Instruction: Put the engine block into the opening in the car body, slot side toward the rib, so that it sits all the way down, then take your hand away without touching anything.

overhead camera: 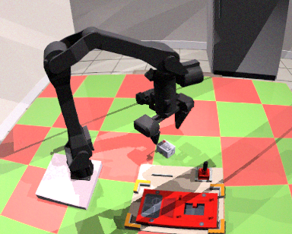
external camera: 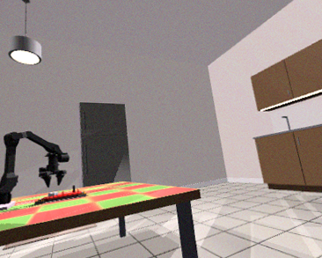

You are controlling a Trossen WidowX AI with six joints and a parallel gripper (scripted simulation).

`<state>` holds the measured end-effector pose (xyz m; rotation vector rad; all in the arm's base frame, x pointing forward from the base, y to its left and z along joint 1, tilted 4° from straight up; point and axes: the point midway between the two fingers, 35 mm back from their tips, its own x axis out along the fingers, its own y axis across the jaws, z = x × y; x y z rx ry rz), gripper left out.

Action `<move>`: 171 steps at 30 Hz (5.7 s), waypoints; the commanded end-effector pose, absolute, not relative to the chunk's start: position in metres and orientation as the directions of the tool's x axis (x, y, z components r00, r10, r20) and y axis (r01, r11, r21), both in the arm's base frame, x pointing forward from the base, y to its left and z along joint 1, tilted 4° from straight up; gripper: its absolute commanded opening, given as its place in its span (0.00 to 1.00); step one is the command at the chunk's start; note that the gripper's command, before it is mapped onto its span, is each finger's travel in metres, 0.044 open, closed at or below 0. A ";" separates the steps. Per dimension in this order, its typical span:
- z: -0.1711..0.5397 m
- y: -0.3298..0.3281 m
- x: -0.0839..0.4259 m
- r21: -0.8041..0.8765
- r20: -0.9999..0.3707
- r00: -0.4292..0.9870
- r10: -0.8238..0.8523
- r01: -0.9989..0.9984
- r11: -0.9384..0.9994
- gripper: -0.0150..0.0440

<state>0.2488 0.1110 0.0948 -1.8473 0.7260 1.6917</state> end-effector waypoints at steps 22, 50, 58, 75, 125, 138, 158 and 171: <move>0.051 0.110 0.249 -0.022 -0.997 0.067 -0.035 -0.698 -0.716 1.00; 0.048 0.110 0.250 -0.022 -0.997 0.067 -0.035 -0.698 -0.716 0.25; 0.072 0.111 0.253 -0.023 -0.997 0.068 -0.035 -0.698 -0.716 0.25; 0.126 0.109 0.253 -0.023 -0.997 0.068 -0.035 -0.698 -0.716 0.25; 0.146 0.028 0.298 -0.081 -0.997 0.077 -0.029 -0.985 0.154 0.25; 0.137 -0.005 0.310 -0.084 -0.996 0.079 -0.031 -0.870 0.485 0.25; 0.122 -0.063 0.321 -0.072 -0.996 0.077 -0.043 -0.441 0.895 0.25; 0.111 -0.102 0.322 -0.055 -0.996 0.075 -0.050 -0.064 0.996 0.25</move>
